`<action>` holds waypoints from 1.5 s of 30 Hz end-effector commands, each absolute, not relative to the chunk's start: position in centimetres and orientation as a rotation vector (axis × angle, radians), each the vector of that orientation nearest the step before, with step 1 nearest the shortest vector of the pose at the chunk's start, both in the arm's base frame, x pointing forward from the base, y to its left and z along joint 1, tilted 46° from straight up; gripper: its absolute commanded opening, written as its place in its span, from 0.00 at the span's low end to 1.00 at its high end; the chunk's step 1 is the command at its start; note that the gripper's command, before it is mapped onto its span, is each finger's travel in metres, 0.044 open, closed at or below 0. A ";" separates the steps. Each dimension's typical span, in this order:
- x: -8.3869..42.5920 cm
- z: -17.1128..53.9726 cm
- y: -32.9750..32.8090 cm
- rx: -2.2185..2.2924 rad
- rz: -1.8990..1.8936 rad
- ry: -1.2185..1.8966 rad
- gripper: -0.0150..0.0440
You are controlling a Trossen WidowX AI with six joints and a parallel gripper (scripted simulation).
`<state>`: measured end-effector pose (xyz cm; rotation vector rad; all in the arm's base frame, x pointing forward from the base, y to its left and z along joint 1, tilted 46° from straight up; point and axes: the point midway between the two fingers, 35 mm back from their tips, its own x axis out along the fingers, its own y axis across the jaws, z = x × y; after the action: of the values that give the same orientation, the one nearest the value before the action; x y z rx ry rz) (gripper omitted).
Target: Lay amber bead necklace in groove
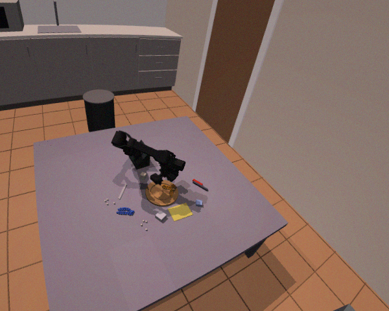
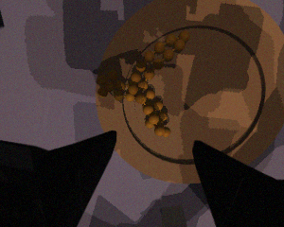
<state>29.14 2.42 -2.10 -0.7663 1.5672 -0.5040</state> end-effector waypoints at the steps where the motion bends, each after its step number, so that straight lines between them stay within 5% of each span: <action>1: 29.3 -2.1 3.1 -0.602 -0.654 1.491 0.78; 45: 29.3 -4.8 0.4 -0.592 -0.658 1.487 0.74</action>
<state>29.32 0.39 -4.79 -0.5924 1.4870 -0.6580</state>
